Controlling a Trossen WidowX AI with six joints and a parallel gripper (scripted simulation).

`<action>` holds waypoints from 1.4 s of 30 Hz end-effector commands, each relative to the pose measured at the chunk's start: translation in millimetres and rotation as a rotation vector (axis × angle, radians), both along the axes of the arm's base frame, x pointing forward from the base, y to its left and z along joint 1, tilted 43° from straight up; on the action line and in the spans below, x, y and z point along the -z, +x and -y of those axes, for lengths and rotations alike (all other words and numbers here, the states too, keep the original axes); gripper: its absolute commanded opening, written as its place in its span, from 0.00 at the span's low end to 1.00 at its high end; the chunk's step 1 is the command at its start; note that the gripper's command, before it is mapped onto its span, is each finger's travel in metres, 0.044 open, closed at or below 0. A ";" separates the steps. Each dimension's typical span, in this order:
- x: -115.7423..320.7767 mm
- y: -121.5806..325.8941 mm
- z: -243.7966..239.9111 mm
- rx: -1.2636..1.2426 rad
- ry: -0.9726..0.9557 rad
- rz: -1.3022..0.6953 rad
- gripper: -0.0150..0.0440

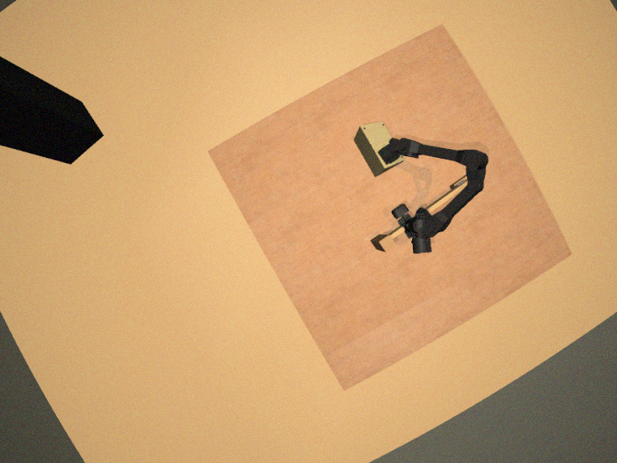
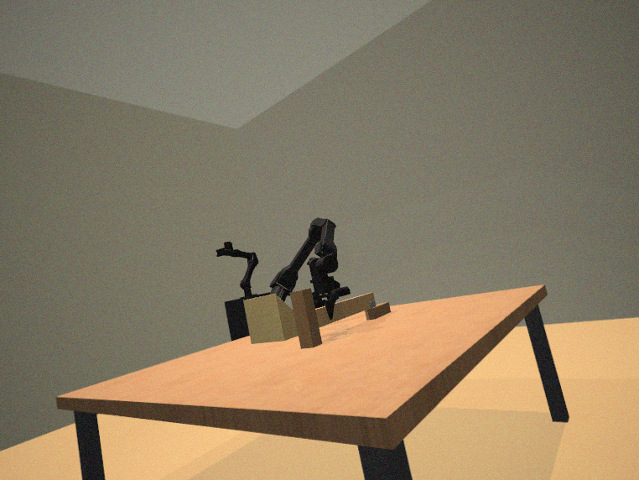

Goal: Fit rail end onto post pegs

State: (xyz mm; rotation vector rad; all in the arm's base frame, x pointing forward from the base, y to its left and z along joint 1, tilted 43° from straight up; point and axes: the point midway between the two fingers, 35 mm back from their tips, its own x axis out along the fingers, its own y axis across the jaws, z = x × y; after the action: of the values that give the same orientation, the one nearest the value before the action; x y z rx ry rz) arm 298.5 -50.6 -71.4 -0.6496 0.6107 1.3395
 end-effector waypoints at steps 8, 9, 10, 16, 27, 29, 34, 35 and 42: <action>2.1 -0.1 4.3 0.003 -0.003 0.002 0.25; 2.3 -0.2 4.6 0.003 -0.003 0.002 0.25; 2.5 -0.2 4.8 0.003 -0.003 0.002 0.25; 3.5 -0.3 6.4 0.003 -0.003 0.002 0.25; 5.9 -0.4 9.0 0.003 -0.003 0.002 0.25; 6.4 -0.4 9.4 0.003 -0.003 0.002 0.25; 7.5 -0.4 10.5 0.003 -0.003 0.002 0.25; 7.8 -0.4 10.7 0.003 -0.003 0.002 0.25; 9.2 -0.5 12.4 0.003 -0.003 0.002 0.25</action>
State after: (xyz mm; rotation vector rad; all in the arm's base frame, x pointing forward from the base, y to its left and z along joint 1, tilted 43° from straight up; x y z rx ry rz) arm 297.9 -60.3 -80.3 -0.6503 0.6113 1.3392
